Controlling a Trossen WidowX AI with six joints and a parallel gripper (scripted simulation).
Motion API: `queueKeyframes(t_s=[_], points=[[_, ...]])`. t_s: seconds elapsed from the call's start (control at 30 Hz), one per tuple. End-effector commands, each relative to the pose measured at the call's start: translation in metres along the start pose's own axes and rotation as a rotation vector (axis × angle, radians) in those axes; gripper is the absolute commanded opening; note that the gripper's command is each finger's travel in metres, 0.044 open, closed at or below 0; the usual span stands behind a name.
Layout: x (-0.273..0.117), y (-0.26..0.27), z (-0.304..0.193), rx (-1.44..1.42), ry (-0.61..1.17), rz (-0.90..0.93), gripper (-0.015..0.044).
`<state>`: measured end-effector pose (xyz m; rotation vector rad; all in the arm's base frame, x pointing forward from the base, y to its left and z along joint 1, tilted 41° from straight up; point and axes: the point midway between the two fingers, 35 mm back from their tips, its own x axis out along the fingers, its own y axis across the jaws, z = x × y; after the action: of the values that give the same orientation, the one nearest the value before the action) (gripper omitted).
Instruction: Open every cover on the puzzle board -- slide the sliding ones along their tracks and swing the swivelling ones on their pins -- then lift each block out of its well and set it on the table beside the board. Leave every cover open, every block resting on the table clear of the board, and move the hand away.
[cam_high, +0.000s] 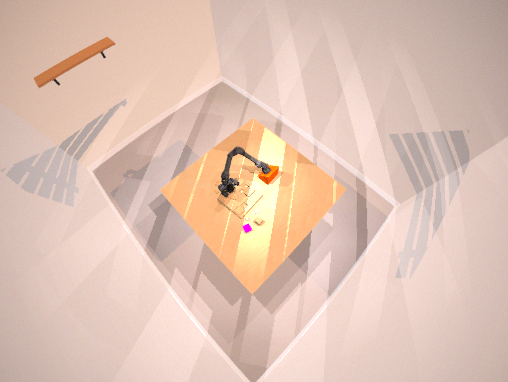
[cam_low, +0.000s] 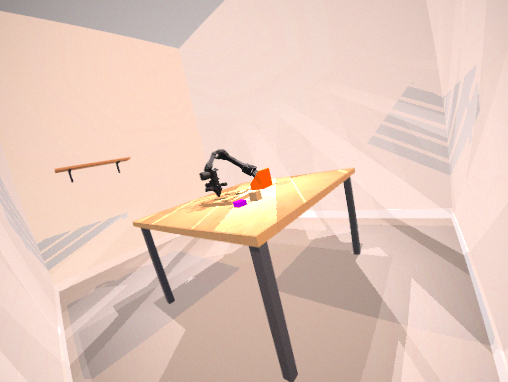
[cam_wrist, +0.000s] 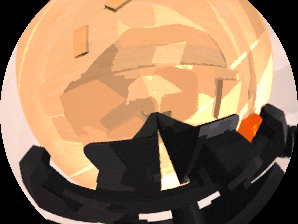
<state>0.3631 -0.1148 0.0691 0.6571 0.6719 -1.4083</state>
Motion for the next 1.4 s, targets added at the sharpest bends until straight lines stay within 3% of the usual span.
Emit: queueKeyframes(t_s=[0.0,1.37], points=[[0.001,0.007,0.0,-0.003,-0.002,-0.002,0.0],[0.001,0.051,-0.014,-0.001,-0.001,0.0,0.0]])
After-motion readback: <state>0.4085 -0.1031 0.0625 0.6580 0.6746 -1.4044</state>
